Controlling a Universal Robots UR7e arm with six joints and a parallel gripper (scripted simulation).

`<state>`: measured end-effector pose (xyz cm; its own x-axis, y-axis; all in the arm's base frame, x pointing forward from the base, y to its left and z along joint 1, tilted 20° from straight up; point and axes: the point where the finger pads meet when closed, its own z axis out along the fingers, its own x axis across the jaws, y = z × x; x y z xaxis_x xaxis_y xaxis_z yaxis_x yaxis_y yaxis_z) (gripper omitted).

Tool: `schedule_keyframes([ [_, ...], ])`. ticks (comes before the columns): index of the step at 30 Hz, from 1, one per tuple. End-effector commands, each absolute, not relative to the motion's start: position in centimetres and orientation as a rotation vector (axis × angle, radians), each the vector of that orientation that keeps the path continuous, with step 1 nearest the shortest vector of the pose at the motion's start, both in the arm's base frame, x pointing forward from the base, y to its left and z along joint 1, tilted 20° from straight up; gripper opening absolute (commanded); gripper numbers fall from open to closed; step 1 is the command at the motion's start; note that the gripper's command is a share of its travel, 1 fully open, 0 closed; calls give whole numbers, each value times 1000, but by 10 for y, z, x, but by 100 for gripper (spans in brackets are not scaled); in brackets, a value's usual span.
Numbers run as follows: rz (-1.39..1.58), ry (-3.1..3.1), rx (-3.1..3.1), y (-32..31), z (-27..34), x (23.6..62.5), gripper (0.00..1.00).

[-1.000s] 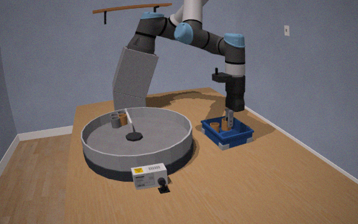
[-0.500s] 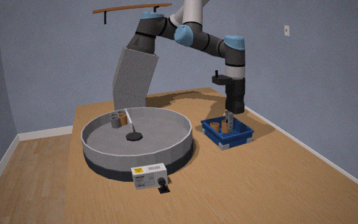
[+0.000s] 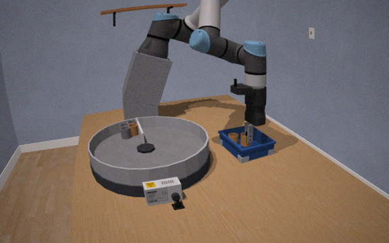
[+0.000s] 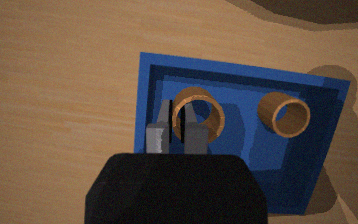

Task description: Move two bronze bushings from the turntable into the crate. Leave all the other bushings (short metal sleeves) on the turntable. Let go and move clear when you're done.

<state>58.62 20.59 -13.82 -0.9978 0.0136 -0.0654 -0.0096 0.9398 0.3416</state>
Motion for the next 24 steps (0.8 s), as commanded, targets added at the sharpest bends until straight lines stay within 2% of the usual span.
schedule_keyframes([
  [1, 534, 3026, 3, 206, -138, 587, 0],
  [24, 534, 3026, 3, 210, -151, 588, 0],
])
